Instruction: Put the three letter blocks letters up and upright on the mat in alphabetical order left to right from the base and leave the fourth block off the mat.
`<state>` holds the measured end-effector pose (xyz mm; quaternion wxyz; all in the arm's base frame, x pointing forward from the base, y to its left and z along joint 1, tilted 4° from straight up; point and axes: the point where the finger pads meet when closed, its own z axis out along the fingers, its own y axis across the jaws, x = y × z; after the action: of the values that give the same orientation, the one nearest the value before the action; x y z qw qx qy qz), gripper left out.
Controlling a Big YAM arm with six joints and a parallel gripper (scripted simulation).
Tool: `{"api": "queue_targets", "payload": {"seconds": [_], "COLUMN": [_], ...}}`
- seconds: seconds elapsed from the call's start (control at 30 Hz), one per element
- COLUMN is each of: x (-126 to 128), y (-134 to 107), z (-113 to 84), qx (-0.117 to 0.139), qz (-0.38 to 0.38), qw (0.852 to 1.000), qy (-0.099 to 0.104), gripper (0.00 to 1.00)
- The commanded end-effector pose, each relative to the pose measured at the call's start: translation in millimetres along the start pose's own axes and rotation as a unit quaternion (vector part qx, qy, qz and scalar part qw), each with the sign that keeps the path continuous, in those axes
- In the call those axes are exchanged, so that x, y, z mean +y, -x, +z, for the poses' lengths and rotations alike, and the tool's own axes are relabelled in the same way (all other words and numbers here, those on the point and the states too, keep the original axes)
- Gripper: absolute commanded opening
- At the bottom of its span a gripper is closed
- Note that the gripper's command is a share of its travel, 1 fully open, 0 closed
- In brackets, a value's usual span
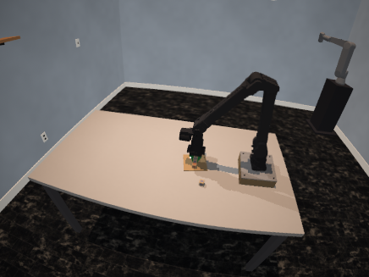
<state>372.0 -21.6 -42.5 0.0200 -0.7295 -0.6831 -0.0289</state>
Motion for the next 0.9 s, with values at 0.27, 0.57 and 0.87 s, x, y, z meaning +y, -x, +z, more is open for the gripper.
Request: {"api": "queue_targets", "payload": {"seconds": [0.27,0.57,0.87], "x": [8.7,4.2,4.4], "y": [-3.0,-2.9,-2.9], "z": [3.3,7.3,6.9], "qx": [-0.003,-0.003,-0.003], "qz": [-0.001,-0.001,-0.001], "qw": [1.000,1.000,1.000], "qy": [0.009,0.005,0.006], "gripper": [0.20,0.20,0.20]}}
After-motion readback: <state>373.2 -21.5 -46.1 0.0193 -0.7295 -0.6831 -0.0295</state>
